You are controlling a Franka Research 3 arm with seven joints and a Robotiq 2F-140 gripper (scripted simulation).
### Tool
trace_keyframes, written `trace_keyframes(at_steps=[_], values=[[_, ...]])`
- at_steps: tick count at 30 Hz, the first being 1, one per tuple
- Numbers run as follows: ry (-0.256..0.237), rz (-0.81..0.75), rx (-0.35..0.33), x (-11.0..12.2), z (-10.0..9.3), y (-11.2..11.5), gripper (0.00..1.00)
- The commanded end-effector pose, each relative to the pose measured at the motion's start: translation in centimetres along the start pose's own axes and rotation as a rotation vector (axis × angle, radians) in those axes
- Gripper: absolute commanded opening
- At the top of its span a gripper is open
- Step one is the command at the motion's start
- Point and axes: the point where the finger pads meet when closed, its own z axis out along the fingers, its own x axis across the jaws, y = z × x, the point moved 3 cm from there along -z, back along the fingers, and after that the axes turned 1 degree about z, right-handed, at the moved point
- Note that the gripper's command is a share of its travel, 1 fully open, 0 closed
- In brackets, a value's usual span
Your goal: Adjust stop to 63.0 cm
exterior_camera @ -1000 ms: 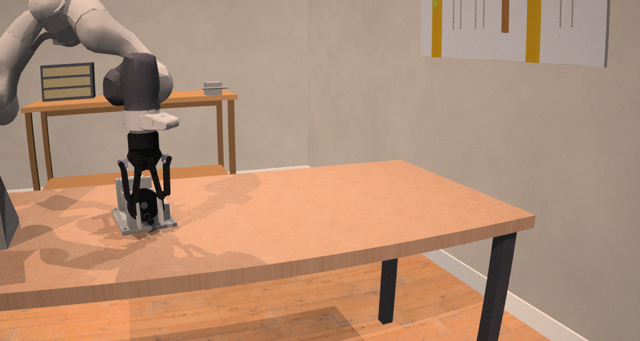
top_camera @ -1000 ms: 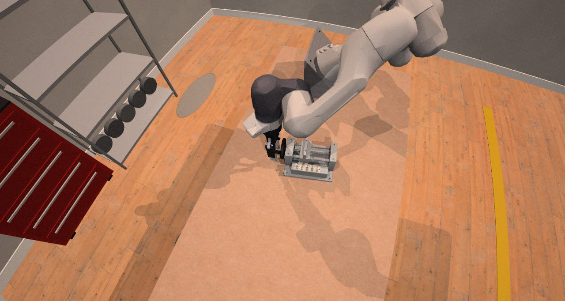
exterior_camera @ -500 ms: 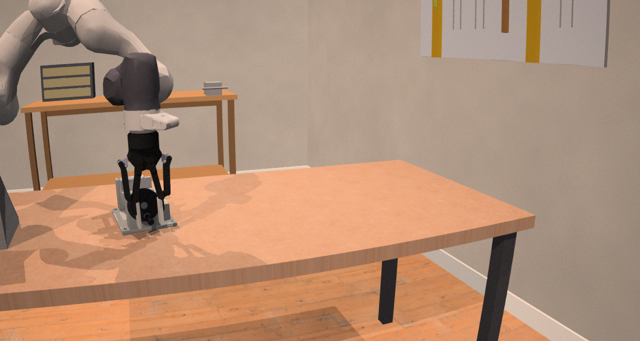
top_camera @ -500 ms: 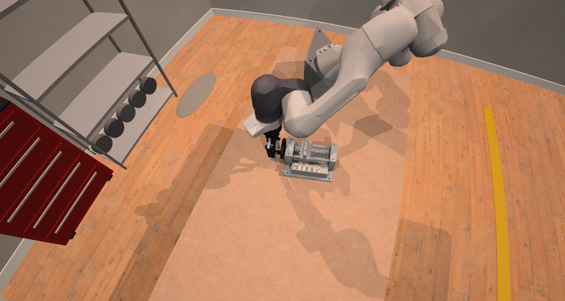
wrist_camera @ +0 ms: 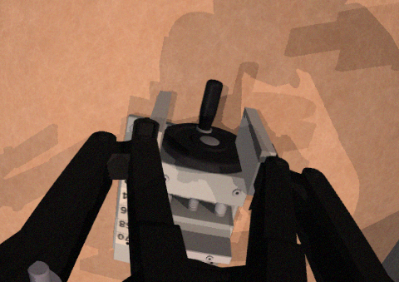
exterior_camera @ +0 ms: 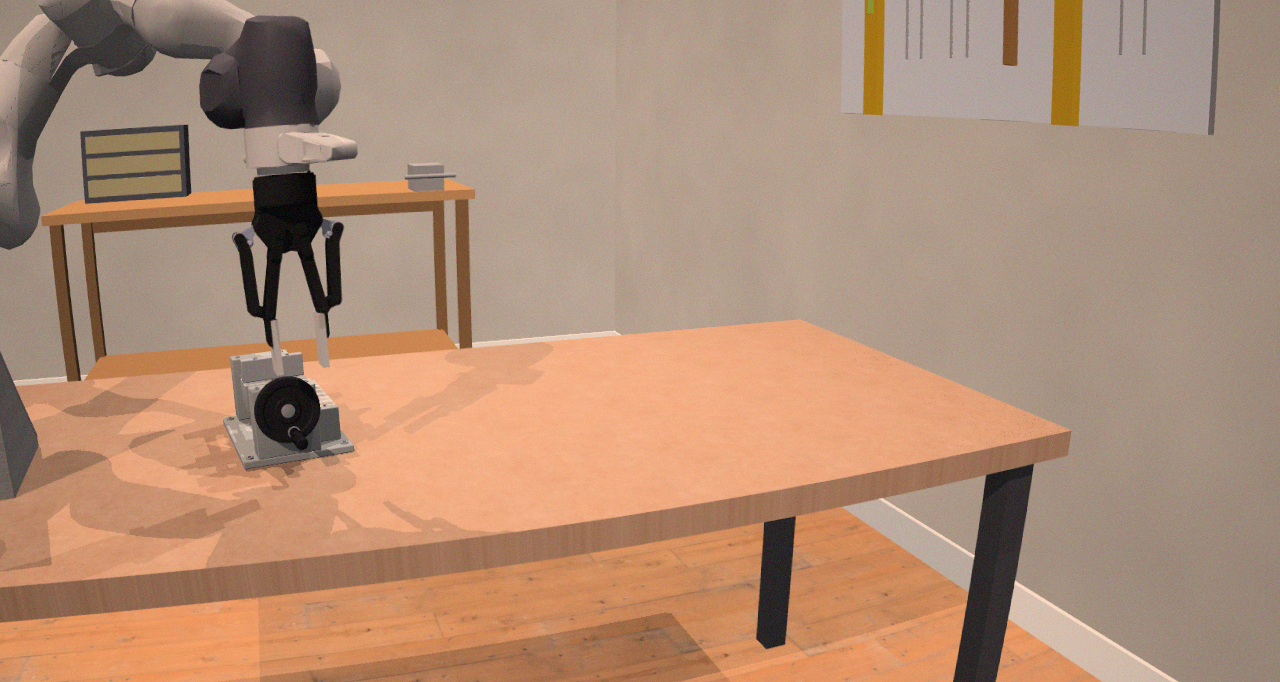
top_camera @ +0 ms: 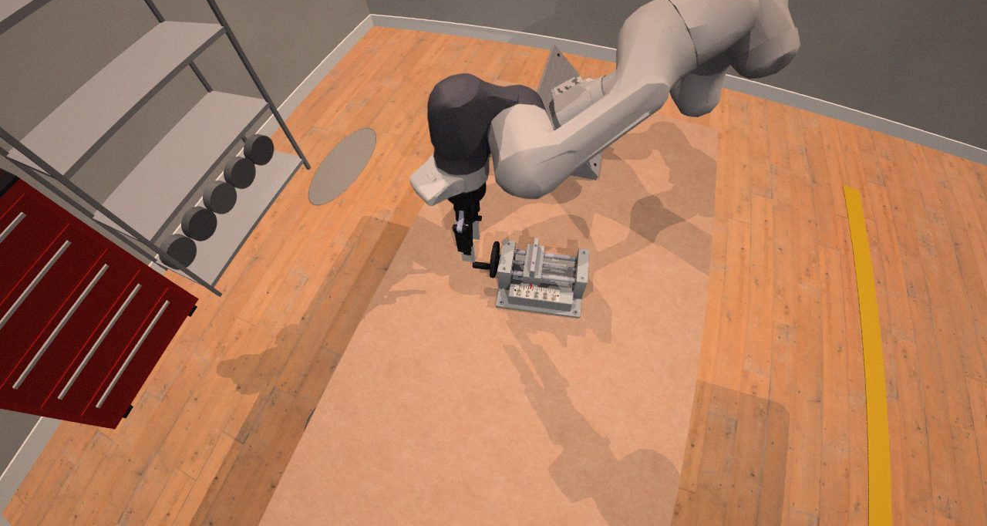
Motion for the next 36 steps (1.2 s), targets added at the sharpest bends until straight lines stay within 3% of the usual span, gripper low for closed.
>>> trace_keyframes(at_steps=[1, 15, 19, 23, 27, 30, 34, 36], values=[[0.025, 0.015, -0.033, 0.6, 0.6, 1.0, 0.33], [0.025, 0.015, -0.033, 0.6, 0.6, 1.0, 0.33], [0.025, 0.015, -0.033, 0.6, 0.1, 1.0, 0.33], [0.025, 0.015, -0.033, 0.5, -1.7, 0.9, 0.33], [0.025, 0.015, -0.033, 0.4, -1.9, 1.1, 0.33], [0.025, 0.015, -0.033, -0.9, -1.9, 3.0, 0.33], [0.025, 0.015, -0.033, -4.0, -2.0, 7.9, 0.33], [0.025, 0.015, -0.033, -4.0, -2.0, 7.9, 0.33]])
